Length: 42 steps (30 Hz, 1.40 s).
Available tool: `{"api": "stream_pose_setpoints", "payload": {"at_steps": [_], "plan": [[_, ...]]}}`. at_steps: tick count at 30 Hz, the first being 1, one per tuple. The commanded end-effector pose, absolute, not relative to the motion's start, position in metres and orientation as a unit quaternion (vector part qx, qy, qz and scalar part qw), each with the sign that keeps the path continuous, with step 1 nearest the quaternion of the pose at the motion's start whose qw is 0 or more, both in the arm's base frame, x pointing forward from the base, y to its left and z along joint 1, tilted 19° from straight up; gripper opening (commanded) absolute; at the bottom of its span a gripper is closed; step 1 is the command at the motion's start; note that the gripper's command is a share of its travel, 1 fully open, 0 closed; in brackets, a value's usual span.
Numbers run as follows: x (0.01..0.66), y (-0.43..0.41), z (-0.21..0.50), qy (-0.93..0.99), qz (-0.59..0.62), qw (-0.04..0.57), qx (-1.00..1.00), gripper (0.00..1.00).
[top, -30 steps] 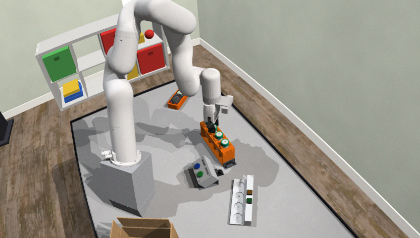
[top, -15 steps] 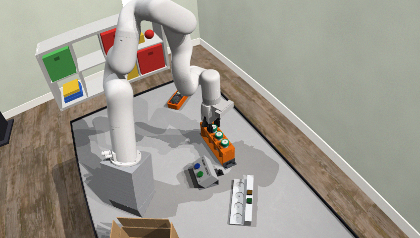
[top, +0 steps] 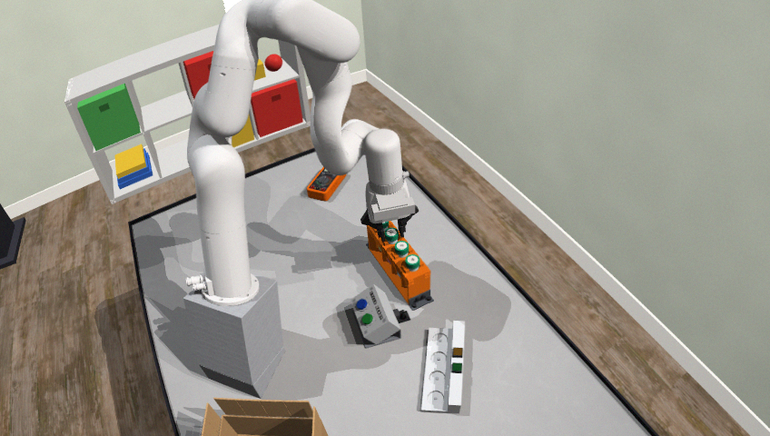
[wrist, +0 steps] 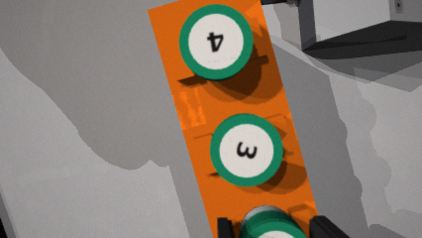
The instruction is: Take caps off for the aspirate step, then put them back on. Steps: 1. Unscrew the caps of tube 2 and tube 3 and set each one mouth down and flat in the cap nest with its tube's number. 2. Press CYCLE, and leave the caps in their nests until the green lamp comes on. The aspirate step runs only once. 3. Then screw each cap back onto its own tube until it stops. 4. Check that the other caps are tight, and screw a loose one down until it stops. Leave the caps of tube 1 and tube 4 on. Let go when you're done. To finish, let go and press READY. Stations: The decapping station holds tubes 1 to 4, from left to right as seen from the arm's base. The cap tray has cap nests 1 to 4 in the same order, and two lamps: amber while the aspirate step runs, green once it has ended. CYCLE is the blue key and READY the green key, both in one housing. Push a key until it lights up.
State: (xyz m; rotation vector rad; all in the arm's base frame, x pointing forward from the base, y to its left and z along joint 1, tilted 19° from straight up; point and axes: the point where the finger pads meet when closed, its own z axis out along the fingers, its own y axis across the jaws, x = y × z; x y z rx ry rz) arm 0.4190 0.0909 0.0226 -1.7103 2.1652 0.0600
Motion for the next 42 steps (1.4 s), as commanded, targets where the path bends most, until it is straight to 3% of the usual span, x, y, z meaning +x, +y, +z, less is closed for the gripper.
{"api": "stream_pose_setpoints", "payload": {"at_steps": [1, 7, 19, 20, 34, 42], "plan": [[0.4205, 0.0905, 0.0240, 0.850, 0.043, 0.159, -0.501, 0.46], [0.4205, 0.0905, 0.0240, 0.904, 0.062, 0.151, -0.394, 0.46], [0.4205, 0.0905, 0.0243, 0.906, 0.062, 0.150, -0.392, 0.46], [0.4205, 0.0905, 0.0243, 0.906, 0.062, 0.150, -0.392, 0.00], [0.4205, 0.0905, 0.0243, 0.906, 0.062, 0.150, -0.392, 0.00], [0.4205, 0.0904, 0.0246, 0.810, 0.031, 0.159, -0.564, 0.00]]}}
